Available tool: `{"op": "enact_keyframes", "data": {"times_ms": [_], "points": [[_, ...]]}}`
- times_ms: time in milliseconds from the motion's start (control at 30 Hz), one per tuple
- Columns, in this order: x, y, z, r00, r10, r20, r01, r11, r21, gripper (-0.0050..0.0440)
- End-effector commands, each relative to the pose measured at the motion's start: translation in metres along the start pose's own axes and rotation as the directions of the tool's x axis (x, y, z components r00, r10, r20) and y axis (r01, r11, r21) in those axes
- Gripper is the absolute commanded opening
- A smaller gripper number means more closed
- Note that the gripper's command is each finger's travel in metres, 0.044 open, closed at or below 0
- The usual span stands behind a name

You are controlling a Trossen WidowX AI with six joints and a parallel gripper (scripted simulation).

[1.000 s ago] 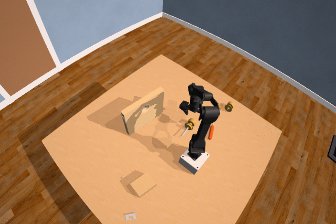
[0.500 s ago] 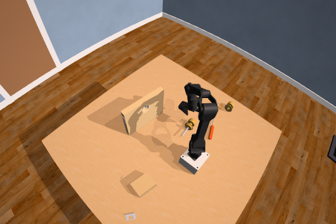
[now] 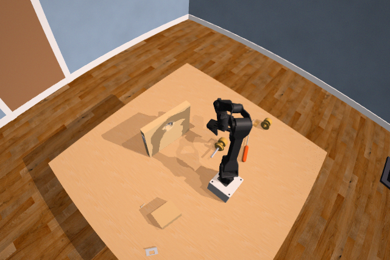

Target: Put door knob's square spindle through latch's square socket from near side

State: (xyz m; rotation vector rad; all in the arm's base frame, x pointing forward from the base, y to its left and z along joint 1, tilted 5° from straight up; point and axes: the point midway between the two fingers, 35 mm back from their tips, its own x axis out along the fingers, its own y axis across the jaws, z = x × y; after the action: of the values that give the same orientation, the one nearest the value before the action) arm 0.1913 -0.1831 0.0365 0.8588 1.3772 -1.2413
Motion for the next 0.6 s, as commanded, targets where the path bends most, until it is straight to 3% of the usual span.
{"op": "enact_keyframes", "data": {"times_ms": [0, 567], "points": [[0.01, 0.0, -0.001, 1.0, -0.012, -0.004, 0.012, 1.0, 0.0, 0.044], [0.032, 0.006, 0.0, 1.0, -0.012, -0.004, 0.012, 1.0, 0.0, 0.044]]}}
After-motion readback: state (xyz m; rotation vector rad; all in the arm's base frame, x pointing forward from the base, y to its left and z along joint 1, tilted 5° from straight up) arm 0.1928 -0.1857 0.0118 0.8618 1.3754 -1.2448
